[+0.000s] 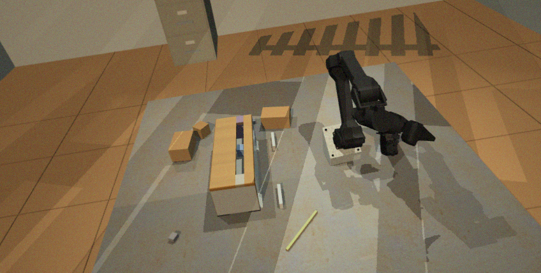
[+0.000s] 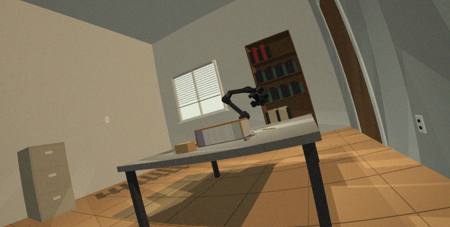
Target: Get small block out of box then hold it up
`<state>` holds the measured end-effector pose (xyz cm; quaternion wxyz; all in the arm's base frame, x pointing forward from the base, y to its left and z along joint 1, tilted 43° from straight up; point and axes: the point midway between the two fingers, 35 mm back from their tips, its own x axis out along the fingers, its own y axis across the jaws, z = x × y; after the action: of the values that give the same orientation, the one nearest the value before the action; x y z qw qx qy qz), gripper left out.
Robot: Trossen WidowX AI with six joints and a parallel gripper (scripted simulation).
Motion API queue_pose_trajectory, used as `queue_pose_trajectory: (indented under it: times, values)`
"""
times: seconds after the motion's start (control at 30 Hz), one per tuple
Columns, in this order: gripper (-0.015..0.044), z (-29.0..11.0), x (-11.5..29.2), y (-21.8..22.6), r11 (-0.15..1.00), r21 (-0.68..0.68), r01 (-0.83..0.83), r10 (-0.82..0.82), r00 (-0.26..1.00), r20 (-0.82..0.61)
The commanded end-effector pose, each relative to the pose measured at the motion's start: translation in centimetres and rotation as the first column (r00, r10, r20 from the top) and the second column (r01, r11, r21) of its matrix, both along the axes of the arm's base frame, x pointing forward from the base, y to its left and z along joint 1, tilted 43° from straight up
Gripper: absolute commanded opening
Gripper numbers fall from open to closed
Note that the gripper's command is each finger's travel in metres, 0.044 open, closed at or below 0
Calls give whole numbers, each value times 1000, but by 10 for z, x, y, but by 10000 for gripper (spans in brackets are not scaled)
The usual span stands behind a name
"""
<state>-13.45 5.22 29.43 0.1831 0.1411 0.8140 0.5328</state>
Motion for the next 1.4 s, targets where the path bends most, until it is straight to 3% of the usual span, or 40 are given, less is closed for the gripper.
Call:
queue_pose_trajectory:
  times: [0.0, 0.33, 0.73, 1.07, 1.37]
  values:
    - [400, 0, 0, 1, 1000, 2, 3, -3, 1000, 3]
    - [400, 2, 46, 87, 948, 213, 237, -291, 916, 277]
    - [400, -6, 197, 160, 844, 395, 362, -535, 539, 650]
    - [400, -43, 351, 125, 885, 352, 305, -425, 218, 879]
    - [400, -79, 425, 58, 934, 257, 247, -288, 100, 952]
